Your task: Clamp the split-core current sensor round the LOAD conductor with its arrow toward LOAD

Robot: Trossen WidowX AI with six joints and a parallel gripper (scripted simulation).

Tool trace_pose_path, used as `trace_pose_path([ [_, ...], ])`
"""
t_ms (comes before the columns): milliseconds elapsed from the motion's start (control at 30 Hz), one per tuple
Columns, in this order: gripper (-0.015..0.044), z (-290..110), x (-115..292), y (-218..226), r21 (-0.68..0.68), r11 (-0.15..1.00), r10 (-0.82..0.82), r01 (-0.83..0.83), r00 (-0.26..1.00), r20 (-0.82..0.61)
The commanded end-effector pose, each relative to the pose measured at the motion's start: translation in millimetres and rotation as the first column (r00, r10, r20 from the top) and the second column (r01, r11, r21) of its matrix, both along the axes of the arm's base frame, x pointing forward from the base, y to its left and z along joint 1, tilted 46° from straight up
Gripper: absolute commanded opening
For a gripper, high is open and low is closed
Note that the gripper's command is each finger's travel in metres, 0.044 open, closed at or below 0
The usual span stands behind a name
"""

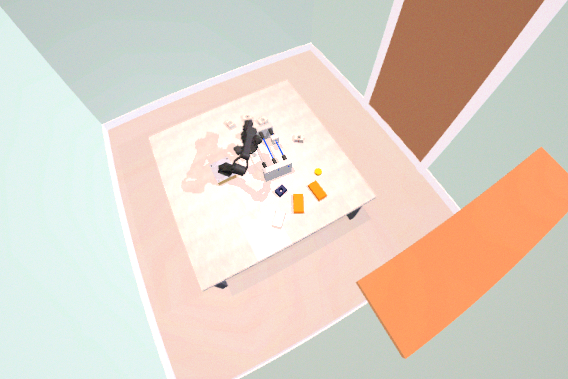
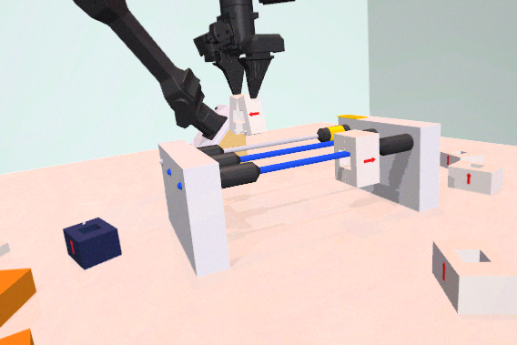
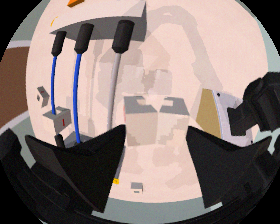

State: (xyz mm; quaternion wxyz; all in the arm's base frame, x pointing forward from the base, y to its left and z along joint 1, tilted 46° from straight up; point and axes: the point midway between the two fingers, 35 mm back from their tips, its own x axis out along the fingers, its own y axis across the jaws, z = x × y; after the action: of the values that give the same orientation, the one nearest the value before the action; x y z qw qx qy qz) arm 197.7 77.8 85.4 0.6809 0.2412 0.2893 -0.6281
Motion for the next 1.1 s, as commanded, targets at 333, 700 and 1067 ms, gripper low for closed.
trace_pose_path([
  [333, 0.0, 5.5, 6.1, 4.1, 0.011, 0.978, 0.206, -0.208, 0.953, -0.223],
  [700, 0.0, 6.6, 14.1, 4.4, 0.084, 0.896, 0.424, -0.436, 0.783, -0.455],
  [1067, 0.0, 7.7, 22.1, 4.4, 0.211, 0.763, 0.583, -0.611, 0.511, -0.631],
])
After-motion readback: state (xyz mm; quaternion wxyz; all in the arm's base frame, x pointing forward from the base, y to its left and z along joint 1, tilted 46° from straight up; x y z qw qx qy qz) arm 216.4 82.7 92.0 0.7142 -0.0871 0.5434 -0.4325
